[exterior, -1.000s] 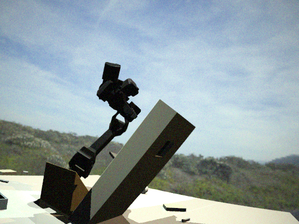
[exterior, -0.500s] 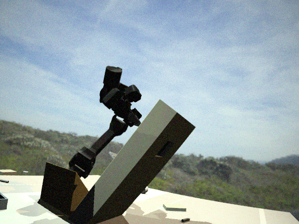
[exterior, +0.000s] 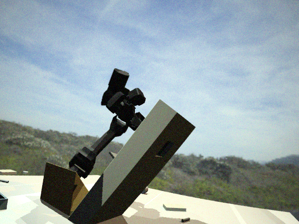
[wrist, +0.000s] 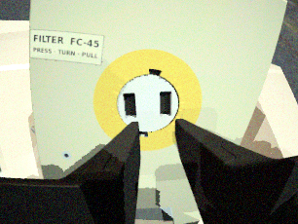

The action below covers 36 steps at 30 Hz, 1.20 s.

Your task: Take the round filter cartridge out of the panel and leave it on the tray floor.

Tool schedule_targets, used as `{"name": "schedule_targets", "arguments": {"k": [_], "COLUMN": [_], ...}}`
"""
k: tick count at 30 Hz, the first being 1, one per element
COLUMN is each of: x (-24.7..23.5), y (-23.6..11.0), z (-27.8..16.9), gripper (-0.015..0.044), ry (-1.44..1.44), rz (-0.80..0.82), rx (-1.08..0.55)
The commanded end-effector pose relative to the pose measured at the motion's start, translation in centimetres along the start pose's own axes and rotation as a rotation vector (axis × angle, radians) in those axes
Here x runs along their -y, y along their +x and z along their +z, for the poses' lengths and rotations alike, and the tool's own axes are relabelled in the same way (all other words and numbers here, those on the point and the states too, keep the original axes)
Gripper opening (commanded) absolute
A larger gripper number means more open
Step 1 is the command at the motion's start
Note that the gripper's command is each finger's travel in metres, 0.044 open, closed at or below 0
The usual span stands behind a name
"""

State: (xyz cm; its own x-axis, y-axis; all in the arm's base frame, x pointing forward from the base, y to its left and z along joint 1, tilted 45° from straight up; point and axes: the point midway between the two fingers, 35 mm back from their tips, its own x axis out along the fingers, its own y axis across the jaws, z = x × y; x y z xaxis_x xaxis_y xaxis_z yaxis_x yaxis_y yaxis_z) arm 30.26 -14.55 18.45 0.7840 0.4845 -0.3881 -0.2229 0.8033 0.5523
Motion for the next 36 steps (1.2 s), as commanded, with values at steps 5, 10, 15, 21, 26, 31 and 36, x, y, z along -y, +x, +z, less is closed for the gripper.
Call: {"name": "schedule_targets", "arguments": {"k": [5,10,15,21,26,31,36], "x": [-0.1,-0.2,-0.3,-0.3,-0.3,-0.3,-0.3], "y": [1.4,2.2,2.8,2.8,2.8,2.8,2.8], "z": [-0.1,0.0,0.0,0.0,0.0,0.0,0.0], "gripper": [0.01,0.01,0.01,0.01,0.01,0.01,0.01], "ry": [0.004,0.004,0.004,0.004,0.004,0.004,0.004], "rz": [-0.001,0.0,0.002,0.002,0.002,0.002,0.002], "rx": [0.0,0.003,0.008,0.008,0.008,0.008,0.008]}}
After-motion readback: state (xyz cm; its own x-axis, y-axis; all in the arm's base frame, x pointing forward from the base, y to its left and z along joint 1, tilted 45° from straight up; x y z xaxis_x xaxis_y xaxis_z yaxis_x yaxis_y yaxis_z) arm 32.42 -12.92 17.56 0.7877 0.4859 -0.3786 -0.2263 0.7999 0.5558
